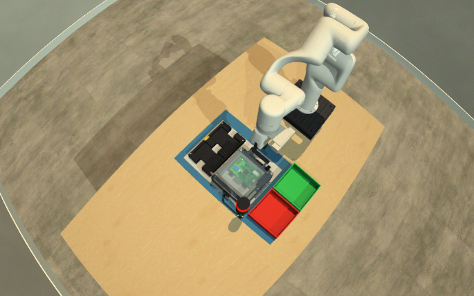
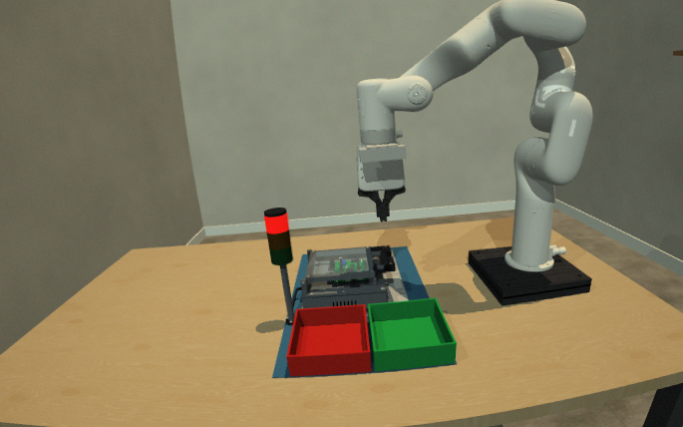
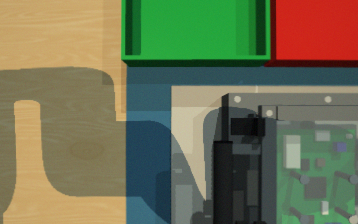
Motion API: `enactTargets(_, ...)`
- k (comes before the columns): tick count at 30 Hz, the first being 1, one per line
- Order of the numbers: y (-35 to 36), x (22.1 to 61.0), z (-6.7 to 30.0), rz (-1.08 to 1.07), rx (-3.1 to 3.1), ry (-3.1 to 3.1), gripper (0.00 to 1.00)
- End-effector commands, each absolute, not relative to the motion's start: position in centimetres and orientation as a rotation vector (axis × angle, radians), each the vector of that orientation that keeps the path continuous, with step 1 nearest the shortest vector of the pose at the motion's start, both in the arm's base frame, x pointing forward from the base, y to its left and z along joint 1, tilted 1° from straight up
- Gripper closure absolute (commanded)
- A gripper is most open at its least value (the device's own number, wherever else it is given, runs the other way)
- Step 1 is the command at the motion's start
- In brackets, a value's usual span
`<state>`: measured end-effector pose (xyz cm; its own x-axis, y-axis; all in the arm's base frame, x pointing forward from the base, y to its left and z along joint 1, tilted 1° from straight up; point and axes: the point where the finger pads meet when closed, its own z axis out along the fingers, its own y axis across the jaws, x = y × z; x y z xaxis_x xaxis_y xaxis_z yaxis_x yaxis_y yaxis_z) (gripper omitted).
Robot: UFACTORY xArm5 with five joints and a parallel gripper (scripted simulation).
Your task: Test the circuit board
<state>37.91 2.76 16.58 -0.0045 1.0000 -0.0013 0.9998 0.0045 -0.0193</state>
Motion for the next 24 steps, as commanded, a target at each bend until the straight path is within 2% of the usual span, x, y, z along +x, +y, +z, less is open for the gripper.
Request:
enactTargets(1, 2.76, 38.02, 16.72, 0.019, -2.252, -2.176, 1.0)
enactTargets(24, 2.76, 38.02, 16.72, 0.022, -2.768, -1.472, 1.0)
